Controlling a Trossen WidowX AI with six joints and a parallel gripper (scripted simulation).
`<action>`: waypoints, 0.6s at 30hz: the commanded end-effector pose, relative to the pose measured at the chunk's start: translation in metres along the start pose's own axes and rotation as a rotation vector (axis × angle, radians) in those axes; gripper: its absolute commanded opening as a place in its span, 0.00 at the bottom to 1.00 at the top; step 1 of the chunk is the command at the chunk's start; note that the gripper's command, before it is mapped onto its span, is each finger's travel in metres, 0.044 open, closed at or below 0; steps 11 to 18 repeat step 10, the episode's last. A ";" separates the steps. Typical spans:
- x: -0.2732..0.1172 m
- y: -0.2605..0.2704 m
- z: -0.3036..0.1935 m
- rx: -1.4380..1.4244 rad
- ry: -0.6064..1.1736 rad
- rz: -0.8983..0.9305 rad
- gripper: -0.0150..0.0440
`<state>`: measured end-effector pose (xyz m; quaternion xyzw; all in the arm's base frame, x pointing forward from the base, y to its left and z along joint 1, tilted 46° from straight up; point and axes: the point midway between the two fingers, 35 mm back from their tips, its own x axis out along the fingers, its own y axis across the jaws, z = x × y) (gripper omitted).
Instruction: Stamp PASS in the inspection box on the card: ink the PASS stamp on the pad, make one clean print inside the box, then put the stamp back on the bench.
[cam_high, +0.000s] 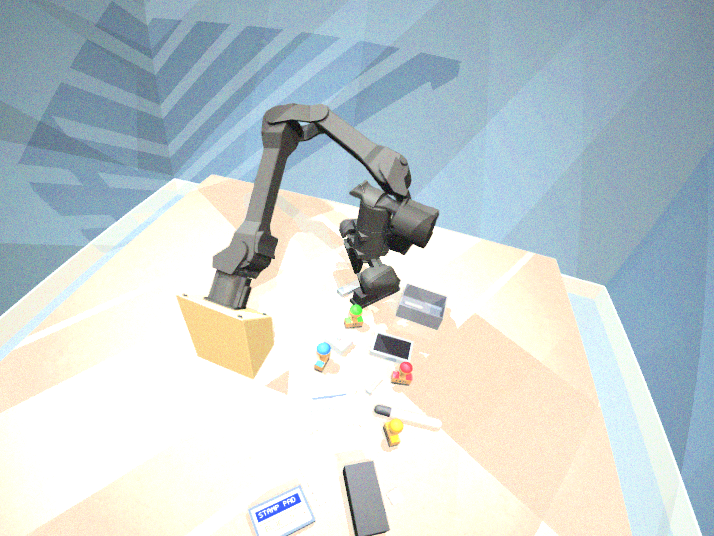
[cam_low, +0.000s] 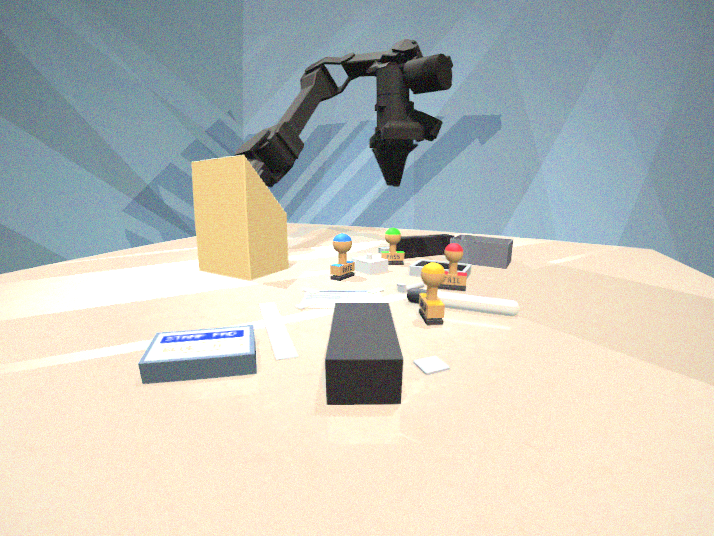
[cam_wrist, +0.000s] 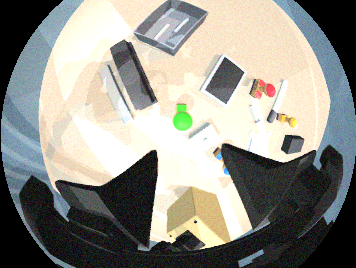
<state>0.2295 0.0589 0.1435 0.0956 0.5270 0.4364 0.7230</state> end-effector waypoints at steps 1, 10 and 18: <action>-0.001 0.000 0.001 -0.008 -0.003 0.000 0.71; 0.000 0.000 0.000 0.000 0.000 0.000 0.71; 0.000 0.000 0.000 0.000 0.000 0.000 0.71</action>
